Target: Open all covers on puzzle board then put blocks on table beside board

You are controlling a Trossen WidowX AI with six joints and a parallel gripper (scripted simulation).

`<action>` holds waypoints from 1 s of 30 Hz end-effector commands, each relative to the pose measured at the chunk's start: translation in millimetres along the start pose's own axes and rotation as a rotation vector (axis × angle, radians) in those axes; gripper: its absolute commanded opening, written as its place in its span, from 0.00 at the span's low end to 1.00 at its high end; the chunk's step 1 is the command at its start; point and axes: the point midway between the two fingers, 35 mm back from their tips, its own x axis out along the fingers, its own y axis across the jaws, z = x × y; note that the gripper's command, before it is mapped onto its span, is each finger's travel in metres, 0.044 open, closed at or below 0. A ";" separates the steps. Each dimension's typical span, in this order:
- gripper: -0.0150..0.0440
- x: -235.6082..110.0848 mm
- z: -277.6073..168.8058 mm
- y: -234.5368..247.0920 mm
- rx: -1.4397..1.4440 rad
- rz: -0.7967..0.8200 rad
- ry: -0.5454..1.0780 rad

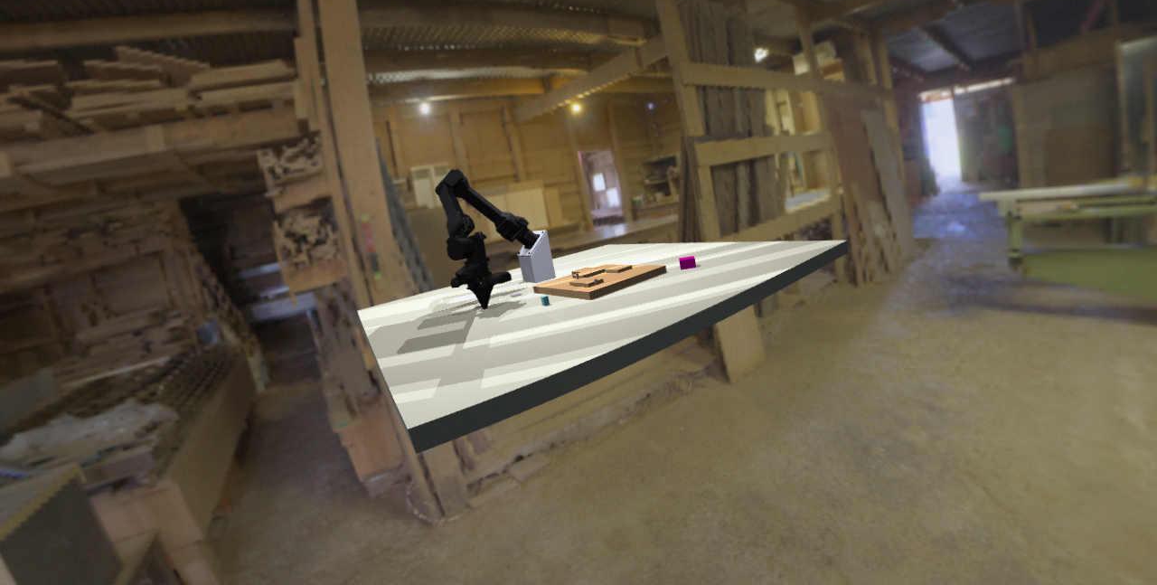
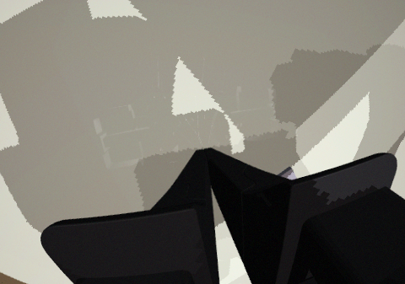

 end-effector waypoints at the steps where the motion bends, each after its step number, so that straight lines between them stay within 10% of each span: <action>1: 0.25 -0.7 -3.8 21.0 -0.046 0.021 0.014; 30: 0.25 -29.6 -73.1 170.1 -0.398 0.140 0.107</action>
